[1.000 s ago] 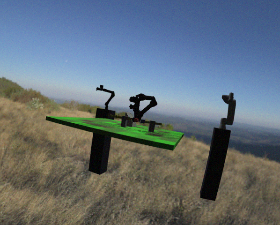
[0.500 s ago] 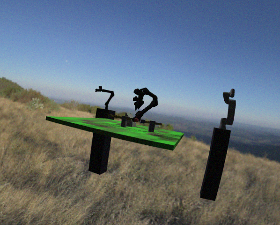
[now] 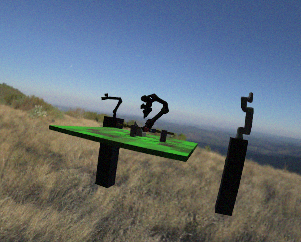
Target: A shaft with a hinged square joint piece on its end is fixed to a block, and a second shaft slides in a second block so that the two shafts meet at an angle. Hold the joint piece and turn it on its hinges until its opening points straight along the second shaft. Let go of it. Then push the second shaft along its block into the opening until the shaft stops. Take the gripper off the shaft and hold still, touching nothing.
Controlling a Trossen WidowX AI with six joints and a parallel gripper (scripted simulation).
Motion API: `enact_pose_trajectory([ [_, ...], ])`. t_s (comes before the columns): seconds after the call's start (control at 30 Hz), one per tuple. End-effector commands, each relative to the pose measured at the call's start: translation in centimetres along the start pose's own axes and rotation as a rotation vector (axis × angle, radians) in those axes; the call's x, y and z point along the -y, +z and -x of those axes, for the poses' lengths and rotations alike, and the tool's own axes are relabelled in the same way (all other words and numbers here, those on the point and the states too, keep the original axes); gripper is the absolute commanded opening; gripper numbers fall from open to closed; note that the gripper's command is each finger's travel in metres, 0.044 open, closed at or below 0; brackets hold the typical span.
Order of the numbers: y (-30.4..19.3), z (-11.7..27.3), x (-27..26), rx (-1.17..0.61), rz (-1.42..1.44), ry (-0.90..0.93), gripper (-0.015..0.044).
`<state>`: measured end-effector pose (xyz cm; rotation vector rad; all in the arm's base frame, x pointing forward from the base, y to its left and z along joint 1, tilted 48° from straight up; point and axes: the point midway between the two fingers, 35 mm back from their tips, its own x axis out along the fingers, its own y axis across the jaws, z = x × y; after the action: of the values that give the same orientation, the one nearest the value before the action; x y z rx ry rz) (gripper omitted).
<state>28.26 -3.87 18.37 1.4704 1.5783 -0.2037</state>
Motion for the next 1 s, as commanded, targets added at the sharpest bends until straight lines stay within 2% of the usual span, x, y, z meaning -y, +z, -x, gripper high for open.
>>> enact_pose_trajectory([
  [0.0,1.6,-1.3,1.0,-0.048,-0.134,-0.042,0.044],
  [0.43,5.6,-4.9,4.3,-0.17,-0.504,-0.161,0.044],
  [0.83,5.7,-4.9,4.4,-0.172,-0.503,-0.162,0.044],
  [0.97,7.3,-5.0,4.9,-0.168,-0.389,-0.158,0.044],
])
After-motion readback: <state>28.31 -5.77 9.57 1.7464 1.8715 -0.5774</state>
